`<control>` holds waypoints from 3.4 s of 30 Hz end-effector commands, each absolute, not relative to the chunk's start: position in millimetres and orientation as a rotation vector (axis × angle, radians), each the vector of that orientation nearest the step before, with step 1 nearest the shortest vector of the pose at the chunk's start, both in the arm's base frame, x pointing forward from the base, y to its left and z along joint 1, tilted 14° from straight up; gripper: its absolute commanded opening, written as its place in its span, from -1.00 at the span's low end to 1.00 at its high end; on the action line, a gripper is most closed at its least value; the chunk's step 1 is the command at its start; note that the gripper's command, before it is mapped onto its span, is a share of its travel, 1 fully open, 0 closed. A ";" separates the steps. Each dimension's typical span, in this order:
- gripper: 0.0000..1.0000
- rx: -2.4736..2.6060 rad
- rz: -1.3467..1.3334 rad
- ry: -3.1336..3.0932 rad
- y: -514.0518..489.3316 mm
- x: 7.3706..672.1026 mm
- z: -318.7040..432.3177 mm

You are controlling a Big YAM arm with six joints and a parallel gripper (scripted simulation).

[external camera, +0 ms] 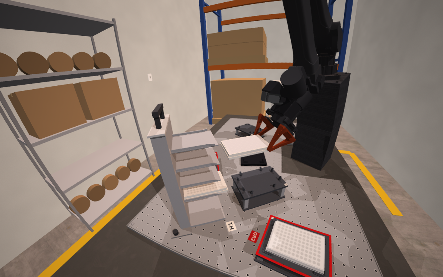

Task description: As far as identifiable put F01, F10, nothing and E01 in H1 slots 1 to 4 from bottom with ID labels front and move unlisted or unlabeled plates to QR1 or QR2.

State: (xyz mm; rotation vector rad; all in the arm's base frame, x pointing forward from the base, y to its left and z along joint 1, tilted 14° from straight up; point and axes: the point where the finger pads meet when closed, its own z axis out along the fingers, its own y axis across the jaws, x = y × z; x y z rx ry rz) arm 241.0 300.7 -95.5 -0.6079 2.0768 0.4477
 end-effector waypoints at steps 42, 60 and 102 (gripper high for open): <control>0.72 -0.611 0.456 2.088 278.4 209.5 -85.0; 0.72 -0.603 0.469 2.075 282.6 210.8 -71.1; 0.72 -0.606 0.466 2.079 271.2 202.8 -38.1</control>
